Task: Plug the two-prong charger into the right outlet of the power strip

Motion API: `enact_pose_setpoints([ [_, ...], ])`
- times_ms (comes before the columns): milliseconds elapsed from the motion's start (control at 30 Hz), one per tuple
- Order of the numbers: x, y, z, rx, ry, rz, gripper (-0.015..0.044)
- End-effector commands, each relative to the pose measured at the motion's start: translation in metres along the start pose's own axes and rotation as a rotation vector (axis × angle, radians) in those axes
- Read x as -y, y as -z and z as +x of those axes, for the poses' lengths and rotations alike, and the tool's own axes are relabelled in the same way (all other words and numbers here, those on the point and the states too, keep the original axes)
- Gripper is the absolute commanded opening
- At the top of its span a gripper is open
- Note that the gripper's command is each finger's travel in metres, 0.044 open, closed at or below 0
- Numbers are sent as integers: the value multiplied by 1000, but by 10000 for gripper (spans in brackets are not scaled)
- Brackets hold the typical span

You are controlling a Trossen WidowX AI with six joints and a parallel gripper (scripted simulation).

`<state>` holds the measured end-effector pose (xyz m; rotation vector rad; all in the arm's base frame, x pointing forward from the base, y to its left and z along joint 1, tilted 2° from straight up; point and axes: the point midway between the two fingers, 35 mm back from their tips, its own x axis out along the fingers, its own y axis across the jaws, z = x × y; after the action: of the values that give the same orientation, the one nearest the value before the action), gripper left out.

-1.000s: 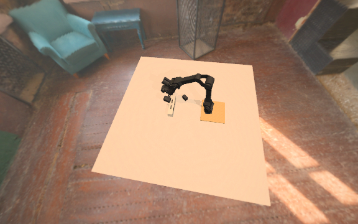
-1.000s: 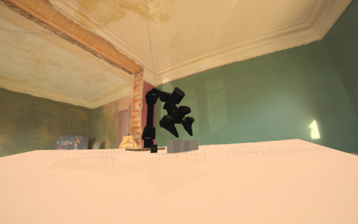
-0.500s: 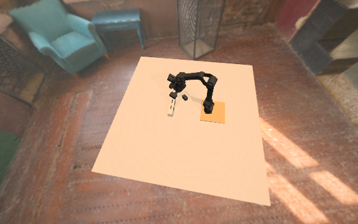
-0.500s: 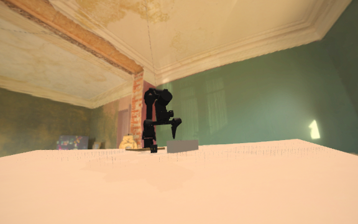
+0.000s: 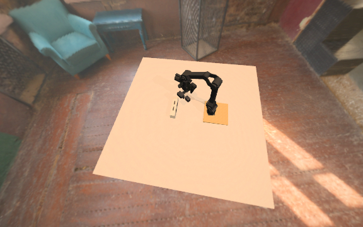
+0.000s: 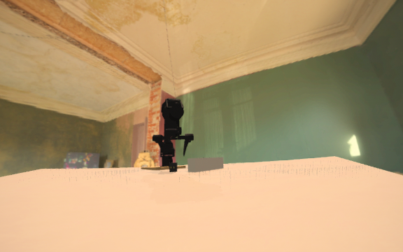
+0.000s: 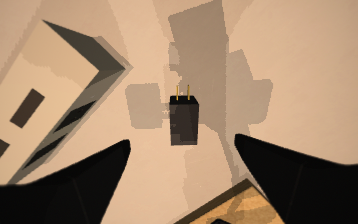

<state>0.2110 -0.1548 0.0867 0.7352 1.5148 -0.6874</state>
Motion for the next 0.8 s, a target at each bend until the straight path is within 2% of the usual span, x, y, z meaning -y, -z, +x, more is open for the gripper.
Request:
enact_pose_setpoints([
  [0, 3, 2, -1, -5, 8, 19, 440],
  [767, 2, 0, 31, -5, 8, 19, 440],
])
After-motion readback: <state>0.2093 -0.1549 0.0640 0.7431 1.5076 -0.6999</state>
